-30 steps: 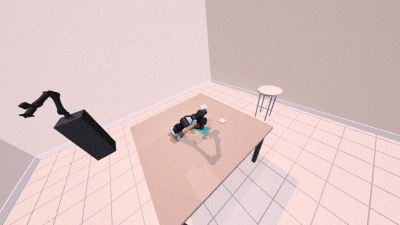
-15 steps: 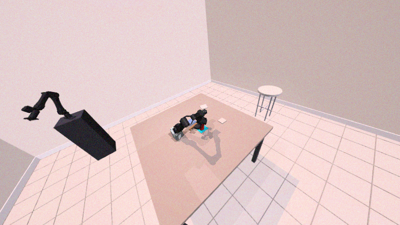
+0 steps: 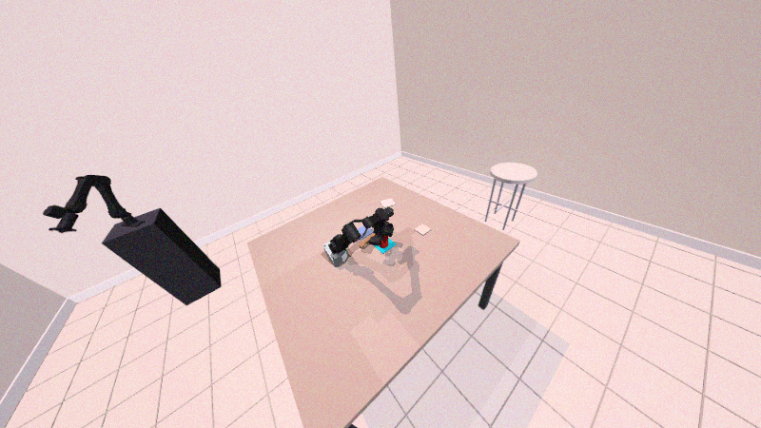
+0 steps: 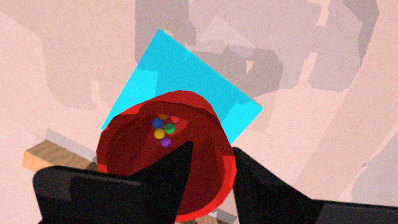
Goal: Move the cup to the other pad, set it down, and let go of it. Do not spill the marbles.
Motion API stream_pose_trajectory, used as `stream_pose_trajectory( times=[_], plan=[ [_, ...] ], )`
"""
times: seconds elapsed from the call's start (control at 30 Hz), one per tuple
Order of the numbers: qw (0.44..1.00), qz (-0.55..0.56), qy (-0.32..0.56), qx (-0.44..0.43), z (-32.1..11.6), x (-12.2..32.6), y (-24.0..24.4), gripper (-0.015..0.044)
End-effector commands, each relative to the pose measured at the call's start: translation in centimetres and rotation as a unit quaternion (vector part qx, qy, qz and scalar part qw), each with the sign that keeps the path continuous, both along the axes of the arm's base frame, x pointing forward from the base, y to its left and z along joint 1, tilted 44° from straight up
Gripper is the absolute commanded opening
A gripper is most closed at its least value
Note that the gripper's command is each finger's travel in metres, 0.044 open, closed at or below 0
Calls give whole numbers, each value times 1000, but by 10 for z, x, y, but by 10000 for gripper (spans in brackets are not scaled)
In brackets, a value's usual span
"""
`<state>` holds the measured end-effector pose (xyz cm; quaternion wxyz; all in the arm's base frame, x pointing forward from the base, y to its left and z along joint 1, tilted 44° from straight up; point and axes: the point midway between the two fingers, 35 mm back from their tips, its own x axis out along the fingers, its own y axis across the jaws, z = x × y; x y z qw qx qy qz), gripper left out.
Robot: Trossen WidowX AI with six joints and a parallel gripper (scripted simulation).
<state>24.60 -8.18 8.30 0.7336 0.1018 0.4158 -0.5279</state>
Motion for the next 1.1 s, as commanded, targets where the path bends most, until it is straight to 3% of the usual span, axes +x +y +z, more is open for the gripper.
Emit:
stream_pose_trajectory(
  times=[0.0,1.07],
  plan=[
    [1000,-1,-3,1,4,1,4,128],
    [1000,0,-1,-1,31,-3,32,128]
  ],
)
